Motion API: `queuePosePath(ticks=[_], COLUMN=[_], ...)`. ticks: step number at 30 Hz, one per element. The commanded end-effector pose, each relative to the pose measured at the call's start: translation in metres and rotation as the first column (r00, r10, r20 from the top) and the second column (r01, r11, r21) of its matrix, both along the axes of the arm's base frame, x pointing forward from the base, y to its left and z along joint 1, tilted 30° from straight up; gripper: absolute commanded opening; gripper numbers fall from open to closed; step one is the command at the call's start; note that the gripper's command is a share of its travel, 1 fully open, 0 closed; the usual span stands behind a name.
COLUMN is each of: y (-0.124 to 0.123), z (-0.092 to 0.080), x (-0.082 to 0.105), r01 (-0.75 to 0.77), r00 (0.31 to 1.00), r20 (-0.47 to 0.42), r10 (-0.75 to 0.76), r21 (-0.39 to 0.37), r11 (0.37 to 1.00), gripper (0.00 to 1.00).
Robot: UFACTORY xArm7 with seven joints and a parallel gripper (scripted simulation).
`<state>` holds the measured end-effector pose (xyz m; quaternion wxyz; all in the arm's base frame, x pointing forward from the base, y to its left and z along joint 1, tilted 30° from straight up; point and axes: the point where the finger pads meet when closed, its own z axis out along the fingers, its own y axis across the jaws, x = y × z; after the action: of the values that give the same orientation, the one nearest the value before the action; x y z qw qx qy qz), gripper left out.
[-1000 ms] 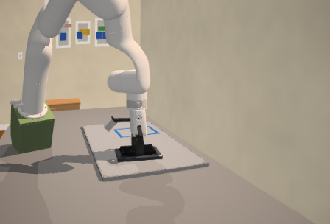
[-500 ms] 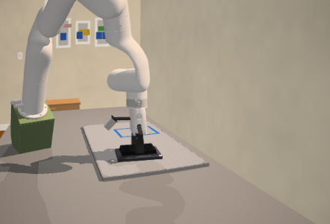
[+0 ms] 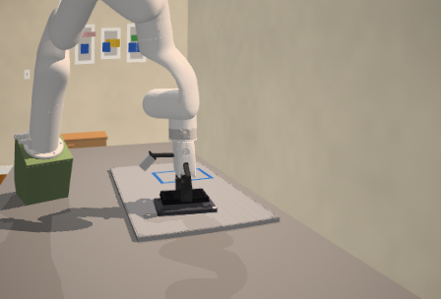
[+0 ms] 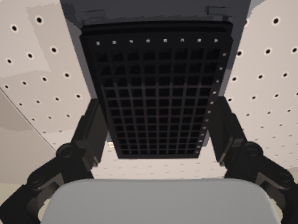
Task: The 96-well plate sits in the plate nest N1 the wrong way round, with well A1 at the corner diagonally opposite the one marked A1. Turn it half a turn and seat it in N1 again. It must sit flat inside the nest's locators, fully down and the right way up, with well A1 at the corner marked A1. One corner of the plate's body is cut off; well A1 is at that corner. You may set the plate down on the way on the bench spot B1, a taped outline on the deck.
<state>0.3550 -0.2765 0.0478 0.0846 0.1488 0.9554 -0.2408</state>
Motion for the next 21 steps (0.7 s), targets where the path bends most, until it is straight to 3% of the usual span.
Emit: queuePosePath(ticks=[1,21], y=[0.0018,0.007], z=[0.0037,0.0129], x=[0.001,0.0], r01=[-0.002,-0.002], r00=[1.0,1.0], r20=[0.002,0.002], r10=[0.002,0.002], r21=[0.0,0.0], r11=[1.0,1.0], gripper=[0.0,0.0])
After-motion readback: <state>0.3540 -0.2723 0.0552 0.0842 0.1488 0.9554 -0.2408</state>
